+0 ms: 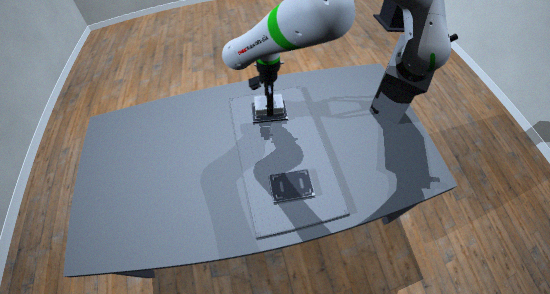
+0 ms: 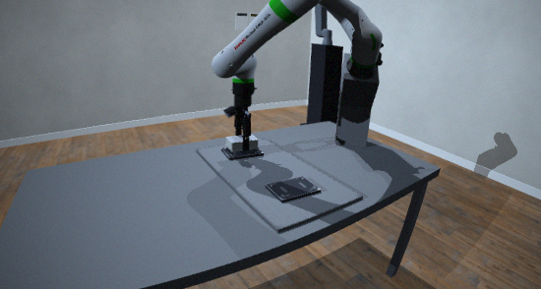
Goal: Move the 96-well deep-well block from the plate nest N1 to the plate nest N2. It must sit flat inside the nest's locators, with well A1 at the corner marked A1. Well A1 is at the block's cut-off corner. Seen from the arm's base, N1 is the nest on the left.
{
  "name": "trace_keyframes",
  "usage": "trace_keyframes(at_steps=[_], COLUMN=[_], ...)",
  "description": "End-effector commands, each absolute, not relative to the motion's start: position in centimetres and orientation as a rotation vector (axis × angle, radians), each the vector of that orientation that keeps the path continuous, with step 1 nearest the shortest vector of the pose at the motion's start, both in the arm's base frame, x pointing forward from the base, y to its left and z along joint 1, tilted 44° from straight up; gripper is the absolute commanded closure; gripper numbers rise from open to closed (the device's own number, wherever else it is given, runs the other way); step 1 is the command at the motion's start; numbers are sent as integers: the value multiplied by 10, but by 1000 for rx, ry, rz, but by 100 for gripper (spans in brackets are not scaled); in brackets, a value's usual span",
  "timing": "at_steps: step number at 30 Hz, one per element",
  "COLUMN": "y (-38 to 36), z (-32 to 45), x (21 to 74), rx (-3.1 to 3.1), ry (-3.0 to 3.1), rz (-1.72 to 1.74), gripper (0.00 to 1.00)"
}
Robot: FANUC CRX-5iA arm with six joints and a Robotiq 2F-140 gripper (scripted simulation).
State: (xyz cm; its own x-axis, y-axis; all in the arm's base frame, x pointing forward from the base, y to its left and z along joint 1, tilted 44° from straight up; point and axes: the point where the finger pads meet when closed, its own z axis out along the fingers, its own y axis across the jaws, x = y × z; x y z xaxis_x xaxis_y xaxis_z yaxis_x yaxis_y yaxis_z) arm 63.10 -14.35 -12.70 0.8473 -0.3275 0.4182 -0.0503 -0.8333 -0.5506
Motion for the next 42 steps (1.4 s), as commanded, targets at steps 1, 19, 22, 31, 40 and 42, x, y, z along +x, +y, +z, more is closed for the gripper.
trace_keyframes(at_steps=[1,19,22,31,40,42], y=[-142,-142,-142,-141,-141,-140], z=[-130,-131,-131,-132,-133,-133], x=[634,634,634,635,636,636], rx=[-2486,-2486,-2486,-2486,-2486,-2486], ry=[276,276,276,276,276,276], rz=[-693,-693,-693,-693,-693,-693], gripper=[90,90,90,90,90,90])
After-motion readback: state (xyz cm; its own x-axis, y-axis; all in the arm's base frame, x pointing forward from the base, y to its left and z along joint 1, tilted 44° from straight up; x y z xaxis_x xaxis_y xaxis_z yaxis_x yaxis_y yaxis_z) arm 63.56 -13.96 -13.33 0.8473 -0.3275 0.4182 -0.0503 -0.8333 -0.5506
